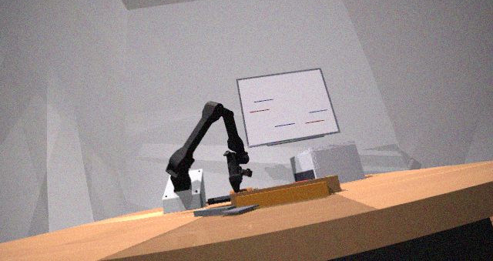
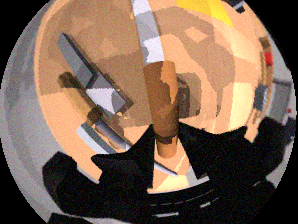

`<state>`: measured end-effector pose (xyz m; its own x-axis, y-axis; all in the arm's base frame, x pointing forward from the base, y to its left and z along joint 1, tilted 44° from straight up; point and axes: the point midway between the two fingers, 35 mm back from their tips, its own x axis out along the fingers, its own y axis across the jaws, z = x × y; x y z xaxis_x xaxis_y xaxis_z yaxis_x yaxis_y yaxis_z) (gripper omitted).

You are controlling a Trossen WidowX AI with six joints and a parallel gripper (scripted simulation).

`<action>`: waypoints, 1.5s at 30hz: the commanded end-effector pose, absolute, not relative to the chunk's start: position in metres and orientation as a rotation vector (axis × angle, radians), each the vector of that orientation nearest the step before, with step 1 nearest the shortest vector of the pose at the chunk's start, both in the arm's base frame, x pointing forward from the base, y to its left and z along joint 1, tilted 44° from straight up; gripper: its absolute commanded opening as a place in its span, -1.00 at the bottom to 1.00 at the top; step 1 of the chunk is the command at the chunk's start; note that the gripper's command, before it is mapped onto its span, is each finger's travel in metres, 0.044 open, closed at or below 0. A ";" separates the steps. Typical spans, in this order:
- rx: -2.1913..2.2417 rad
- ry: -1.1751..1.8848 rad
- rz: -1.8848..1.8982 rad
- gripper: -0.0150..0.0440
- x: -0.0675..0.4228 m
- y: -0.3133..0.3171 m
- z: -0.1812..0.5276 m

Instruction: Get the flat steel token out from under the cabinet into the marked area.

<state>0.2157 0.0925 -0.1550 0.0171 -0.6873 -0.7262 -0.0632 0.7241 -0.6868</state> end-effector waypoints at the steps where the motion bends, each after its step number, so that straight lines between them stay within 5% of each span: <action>1: -0.617 1.483 -0.565 -0.49 0.216 0.093 -0.154; 10: -0.568 1.459 -0.609 -0.49 0.216 0.093 -0.154; 17: -0.584 1.466 -0.597 0.13 0.216 0.092 -0.155; 21: -0.580 1.465 -0.600 0.19 0.216 0.092 -0.155; 24: -0.580 1.465 -0.599 0.42 0.216 0.092 -0.155; 45: -0.573 1.459 -0.594 0.33 0.215 0.092 -0.157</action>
<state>0.2144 0.0916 -0.1574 0.0239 -0.6818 -0.7311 0.0232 0.7315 -0.6814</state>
